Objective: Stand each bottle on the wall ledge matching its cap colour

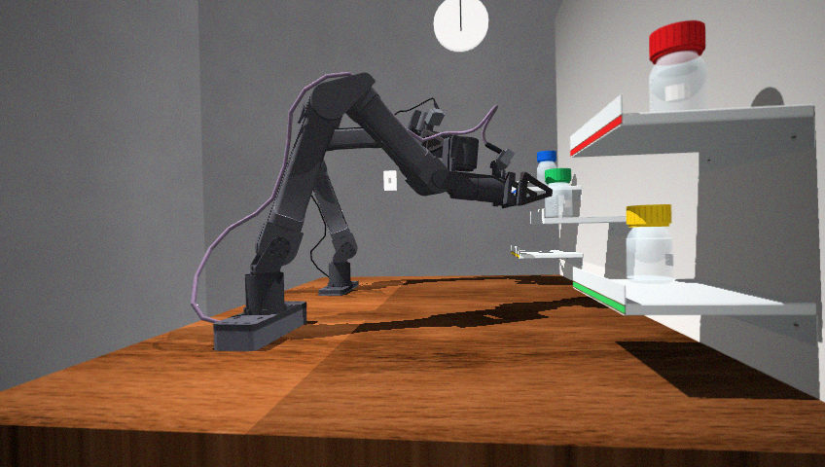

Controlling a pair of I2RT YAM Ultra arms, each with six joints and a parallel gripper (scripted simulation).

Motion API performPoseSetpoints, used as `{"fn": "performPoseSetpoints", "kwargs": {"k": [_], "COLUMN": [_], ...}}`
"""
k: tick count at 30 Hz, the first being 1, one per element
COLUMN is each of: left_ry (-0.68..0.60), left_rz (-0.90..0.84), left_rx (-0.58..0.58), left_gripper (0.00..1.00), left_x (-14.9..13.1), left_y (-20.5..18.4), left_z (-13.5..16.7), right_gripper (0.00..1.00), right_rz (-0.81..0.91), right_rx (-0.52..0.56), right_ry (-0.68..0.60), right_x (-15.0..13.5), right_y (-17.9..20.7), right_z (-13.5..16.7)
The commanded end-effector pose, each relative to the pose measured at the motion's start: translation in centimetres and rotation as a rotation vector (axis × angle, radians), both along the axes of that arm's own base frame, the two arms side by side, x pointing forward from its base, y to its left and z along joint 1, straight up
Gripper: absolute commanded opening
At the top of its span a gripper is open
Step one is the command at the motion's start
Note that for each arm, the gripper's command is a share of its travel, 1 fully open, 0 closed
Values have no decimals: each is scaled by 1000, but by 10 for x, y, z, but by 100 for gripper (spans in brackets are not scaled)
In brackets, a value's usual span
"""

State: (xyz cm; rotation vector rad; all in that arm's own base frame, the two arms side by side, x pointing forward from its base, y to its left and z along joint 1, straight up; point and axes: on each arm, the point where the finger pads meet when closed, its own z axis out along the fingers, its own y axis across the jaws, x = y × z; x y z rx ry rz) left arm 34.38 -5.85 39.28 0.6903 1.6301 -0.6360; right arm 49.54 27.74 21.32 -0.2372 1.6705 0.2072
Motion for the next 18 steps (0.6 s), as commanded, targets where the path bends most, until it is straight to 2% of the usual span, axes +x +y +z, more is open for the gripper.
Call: {"fn": "performPoseSetpoints", "kwargs": {"k": [1, 18], "left_ry": [-2, -2], "left_rz": [-8, -8], "left_rx": [-2, -2], "left_gripper": [89, 89], "left_x": [-2, -2], "left_y": [0, 0], "left_z": [5, 5], "right_gripper": [81, 81], "right_rz": [-2, -2], "right_rx": [6, 3], "right_ry": [-7, -8], "right_x": [12, 34], "right_y": [-1, 5], "right_z": [8, 6]}}
